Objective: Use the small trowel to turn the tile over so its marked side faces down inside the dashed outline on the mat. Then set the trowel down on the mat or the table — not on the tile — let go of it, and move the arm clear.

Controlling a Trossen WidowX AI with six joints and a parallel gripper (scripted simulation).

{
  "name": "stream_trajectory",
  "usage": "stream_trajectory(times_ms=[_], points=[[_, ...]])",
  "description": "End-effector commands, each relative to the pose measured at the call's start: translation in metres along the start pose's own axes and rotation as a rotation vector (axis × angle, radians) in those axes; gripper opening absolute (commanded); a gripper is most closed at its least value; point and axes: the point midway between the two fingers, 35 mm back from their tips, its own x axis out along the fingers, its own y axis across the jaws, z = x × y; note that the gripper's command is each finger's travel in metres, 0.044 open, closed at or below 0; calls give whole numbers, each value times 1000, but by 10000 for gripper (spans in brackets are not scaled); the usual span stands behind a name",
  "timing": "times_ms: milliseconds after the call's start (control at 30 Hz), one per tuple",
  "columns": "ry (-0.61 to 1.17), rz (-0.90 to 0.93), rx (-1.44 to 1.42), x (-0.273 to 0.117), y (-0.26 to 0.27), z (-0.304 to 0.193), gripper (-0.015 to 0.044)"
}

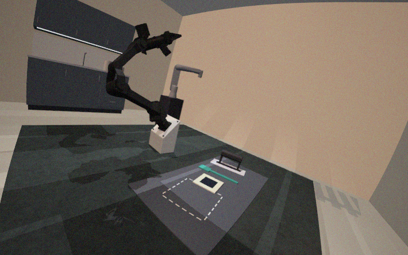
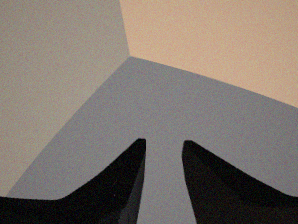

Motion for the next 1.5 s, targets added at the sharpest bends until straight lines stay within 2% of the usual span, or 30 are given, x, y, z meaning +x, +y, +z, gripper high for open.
stream_trajectory(times_ms=[0, 100, 633, 967, 1000, 1467], points=[[0, 0, 0, 0, 0, 0, 74], [0, 0, 0, 0, 0, 0, 0], [0, 0, 0, 0, 0, 0, 0], [-26, 24, 42, 10, 1, 5, 258], [-38, 35, 60, 14, 2, 7, 270], [-201, 240, 349, 82, 26, 52, 270]])
